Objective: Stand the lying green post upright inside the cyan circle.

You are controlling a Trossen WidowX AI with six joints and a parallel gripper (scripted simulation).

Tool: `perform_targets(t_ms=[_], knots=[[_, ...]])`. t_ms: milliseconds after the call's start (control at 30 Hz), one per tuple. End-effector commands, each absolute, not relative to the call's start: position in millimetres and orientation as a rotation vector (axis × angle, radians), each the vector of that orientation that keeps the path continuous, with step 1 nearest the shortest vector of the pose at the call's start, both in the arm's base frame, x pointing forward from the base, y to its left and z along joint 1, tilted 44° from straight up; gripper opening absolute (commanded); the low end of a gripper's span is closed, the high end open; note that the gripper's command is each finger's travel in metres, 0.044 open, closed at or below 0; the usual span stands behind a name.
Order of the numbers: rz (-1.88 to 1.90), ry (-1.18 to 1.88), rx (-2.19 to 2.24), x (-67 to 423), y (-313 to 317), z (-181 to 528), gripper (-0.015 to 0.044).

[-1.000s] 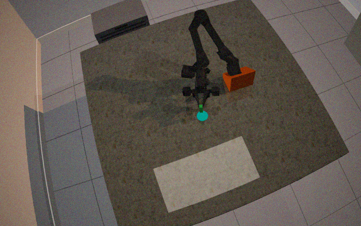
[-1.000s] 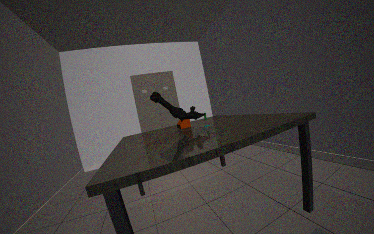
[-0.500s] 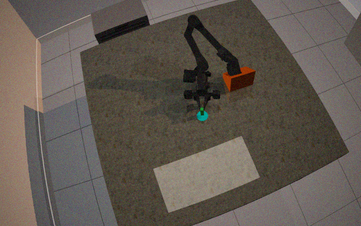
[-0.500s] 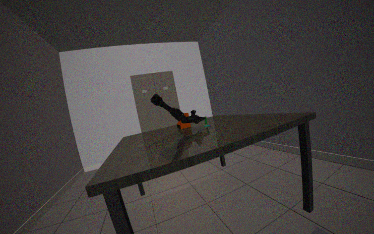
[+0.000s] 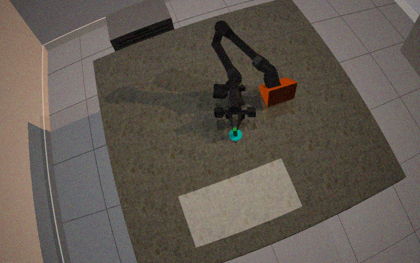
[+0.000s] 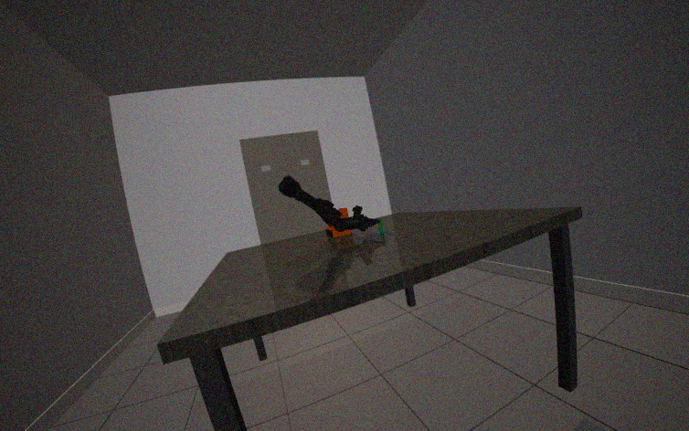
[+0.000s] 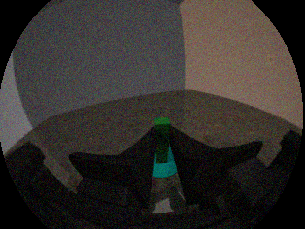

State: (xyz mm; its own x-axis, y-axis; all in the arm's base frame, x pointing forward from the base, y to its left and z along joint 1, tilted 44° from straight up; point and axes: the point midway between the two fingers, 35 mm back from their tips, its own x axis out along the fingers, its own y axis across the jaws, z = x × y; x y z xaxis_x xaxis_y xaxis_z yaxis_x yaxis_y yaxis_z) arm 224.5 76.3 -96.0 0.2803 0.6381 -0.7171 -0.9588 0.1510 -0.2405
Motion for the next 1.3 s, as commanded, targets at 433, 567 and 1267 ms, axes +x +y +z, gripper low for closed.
perform_targets(t_ms=[433,567,1267], knots=[[1.225,0.504,-0.765,225,77,-95,0.0390],[1.226,0.505,-0.767,226,81,-90,0.0400],[1.230,0.521,-0.761,218,138,-31,0.0400]])
